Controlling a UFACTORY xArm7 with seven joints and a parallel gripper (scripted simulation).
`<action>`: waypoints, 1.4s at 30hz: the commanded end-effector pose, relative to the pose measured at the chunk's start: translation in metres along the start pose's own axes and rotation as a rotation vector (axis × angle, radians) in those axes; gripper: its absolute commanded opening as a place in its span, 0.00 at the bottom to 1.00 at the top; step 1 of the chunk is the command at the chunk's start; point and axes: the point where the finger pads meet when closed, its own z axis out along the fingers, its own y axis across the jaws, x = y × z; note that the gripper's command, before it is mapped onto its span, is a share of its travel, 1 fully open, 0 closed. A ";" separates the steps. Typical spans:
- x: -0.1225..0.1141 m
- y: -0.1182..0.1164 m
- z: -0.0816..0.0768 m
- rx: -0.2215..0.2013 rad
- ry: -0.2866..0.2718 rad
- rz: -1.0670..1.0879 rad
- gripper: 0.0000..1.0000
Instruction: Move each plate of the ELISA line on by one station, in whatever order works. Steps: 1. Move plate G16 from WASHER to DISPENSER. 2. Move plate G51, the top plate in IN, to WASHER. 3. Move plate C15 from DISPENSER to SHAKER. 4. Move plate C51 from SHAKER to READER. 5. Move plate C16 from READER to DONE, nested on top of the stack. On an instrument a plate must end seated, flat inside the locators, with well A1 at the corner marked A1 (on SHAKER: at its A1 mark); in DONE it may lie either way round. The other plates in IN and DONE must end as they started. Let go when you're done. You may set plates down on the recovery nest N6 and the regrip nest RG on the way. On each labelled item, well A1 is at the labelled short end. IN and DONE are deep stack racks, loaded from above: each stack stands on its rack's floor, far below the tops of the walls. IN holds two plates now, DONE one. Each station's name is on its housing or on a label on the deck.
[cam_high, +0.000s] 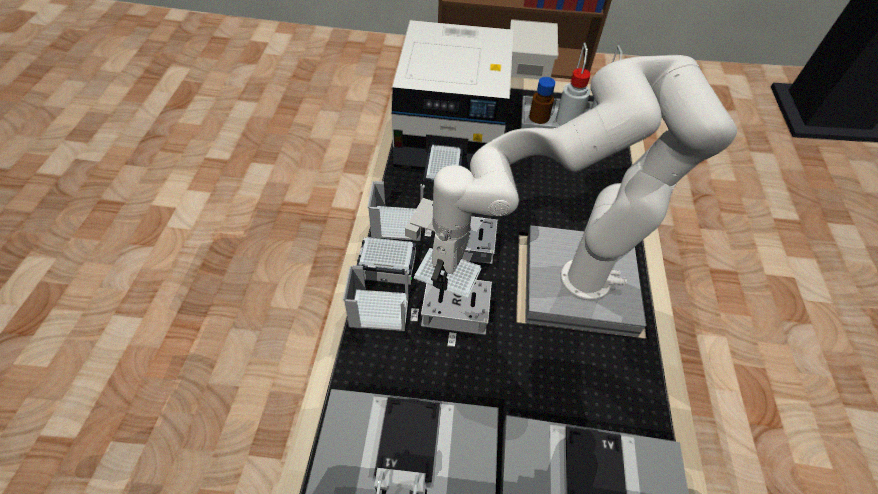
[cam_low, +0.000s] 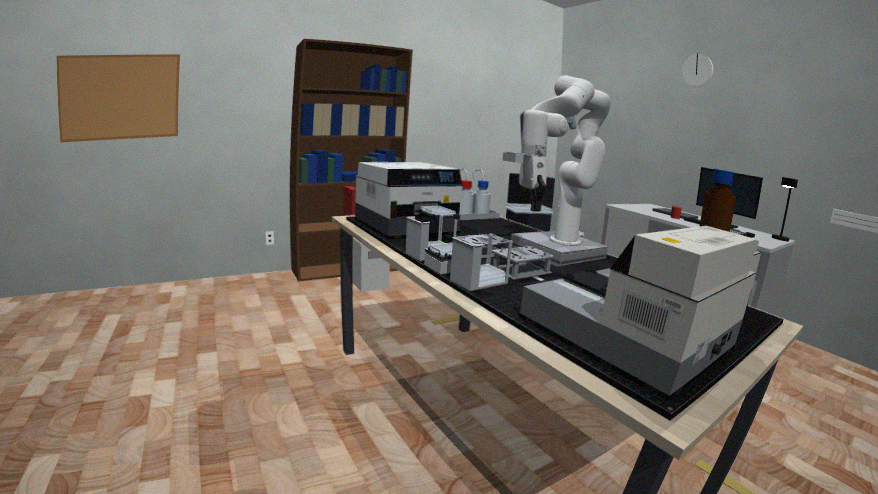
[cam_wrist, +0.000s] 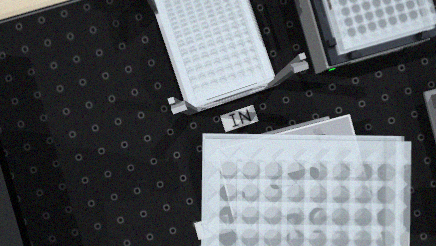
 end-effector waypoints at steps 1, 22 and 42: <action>-0.003 0.010 -0.002 0.008 0.005 -0.045 0.00; -0.015 0.039 -0.002 0.008 0.006 -0.267 0.00; -0.015 0.039 0.002 0.008 0.006 -0.271 0.00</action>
